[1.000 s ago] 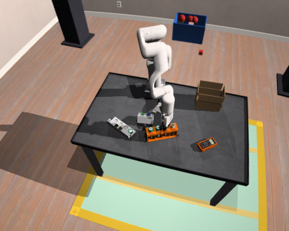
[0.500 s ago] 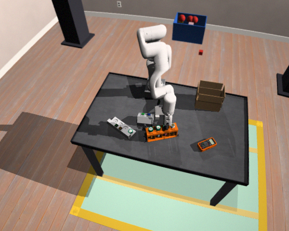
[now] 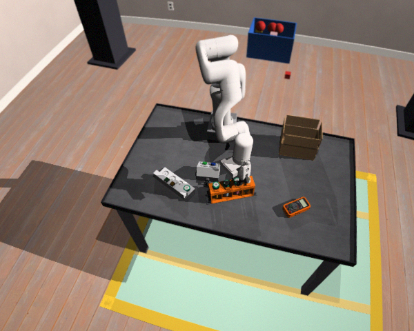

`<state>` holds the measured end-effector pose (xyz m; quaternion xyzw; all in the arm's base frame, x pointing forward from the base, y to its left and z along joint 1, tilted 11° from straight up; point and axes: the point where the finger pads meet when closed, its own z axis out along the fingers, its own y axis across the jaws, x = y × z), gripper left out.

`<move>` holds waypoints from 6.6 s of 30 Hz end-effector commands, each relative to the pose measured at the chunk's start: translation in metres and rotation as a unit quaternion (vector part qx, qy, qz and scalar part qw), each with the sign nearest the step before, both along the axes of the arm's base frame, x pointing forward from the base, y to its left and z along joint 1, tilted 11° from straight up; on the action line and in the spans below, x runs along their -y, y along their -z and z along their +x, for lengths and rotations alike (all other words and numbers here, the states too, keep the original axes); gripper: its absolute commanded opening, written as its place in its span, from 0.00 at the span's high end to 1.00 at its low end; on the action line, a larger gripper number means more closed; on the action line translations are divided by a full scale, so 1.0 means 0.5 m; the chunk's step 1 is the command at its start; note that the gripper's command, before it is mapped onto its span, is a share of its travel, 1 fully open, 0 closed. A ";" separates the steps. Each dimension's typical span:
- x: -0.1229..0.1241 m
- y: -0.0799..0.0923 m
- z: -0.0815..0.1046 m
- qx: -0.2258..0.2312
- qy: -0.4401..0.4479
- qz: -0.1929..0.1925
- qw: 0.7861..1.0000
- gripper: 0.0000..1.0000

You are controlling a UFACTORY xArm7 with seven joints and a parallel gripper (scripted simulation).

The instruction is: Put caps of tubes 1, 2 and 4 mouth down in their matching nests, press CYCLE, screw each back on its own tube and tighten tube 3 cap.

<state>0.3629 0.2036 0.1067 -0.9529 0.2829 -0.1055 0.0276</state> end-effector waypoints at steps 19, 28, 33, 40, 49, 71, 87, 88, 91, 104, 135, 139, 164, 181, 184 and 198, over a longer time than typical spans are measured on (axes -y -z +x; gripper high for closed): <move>0.000 -0.002 0.002 -0.014 -0.172 -0.016 0.985 0.54; 0.000 -0.003 0.002 -0.016 -0.021 0.015 1.000 0.54; 0.000 -0.003 0.002 -0.018 0.084 0.037 0.996 0.54; 0.000 -0.003 0.002 -0.019 0.223 0.064 0.972 0.54; 0.000 -0.003 0.002 -0.019 0.333 0.086 0.939 0.54; 0.000 -0.002 0.002 -0.019 0.263 0.072 0.962 1.00; 0.000 -0.002 0.002 -0.017 0.083 0.036 0.996 1.00; 0.000 -0.002 0.002 -0.017 0.083 0.036 0.996 1.00; 0.000 -0.002 0.002 -0.017 0.083 0.036 0.996 0.54; 0.000 -0.005 0.002 -0.019 0.204 0.061 0.977 0.54; -0.001 -0.016 0.000 -0.019 0.210 0.062 0.976 1.00; 0.000 -0.022 -0.002 -0.019 0.210 0.062 0.976 1.00; 0.080 -0.086 -0.002 -0.017 0.028 0.025 0.999 1.00; 0.259 -0.086 0.025 -0.015 -0.120 -0.006 0.993 1.00; 0.298 -0.086 0.031 -0.015 -0.120 -0.006 0.993 1.00; 0.466 -0.085 0.056 -0.015 -0.120 -0.006 0.993 1.00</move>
